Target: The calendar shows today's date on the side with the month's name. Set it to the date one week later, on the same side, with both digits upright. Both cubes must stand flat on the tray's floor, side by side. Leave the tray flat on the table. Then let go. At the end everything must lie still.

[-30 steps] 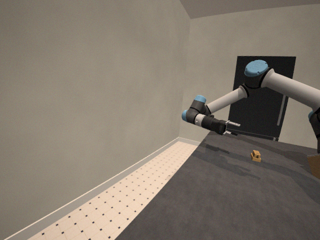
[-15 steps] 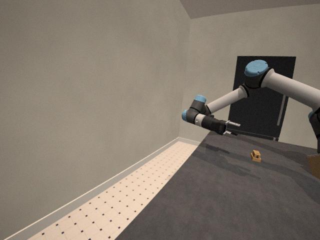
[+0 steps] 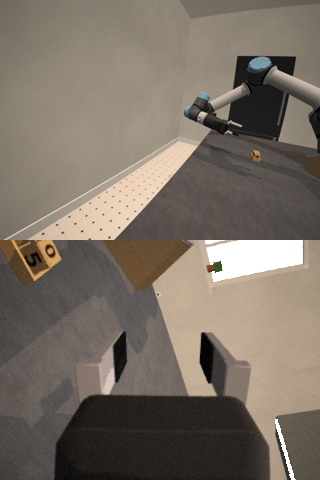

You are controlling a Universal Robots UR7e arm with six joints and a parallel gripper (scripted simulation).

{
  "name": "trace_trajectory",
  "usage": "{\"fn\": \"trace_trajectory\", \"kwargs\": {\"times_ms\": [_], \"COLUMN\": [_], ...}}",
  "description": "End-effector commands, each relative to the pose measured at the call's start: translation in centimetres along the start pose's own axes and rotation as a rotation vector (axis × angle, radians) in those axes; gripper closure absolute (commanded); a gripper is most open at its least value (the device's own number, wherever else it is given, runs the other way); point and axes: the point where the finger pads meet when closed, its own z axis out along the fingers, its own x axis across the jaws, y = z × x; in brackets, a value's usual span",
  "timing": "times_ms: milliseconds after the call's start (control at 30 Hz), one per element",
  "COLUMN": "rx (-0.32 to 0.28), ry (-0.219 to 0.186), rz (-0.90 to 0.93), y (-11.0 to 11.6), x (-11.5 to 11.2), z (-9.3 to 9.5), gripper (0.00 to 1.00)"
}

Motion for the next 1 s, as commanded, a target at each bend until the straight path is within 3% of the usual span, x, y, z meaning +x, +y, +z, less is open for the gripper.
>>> {"fn": "trace_trajectory", "kwargs": {"times_ms": [0,300,367,600,633,767,800,867,933,967], "rx": [-0.022,-0.105,-0.105,-0.217,-0.218,-0.298,-0.301,-0.348,-0.348,-0.372], "ry": [-0.073,-0.283,-0.283,-0.478,-0.479,-0.588,-0.592,-0.646,-0.646,-0.672], "rz": [0.031,0.138,0.138,0.255,0.256,0.330,0.333,0.373,0.373,0.393], "y": [-0.6,-2.3,-2.3,-4.1,-4.1,-5.3,-5.3,-6.0,-6.0,-6.3], "x": [-0.1,-0.7,-0.7,-1.1,-1.1,-1.4,-1.4,-1.4,-1.4,-1.5], "z": [0.5,1.9,1.9,3.1,3.1,3.9,3.9,4.3,4.3,4.5], "gripper": [0.00,0.00,0.00,0.00,0.00,0.00,0.00,0.00,0.00,0.00]}}
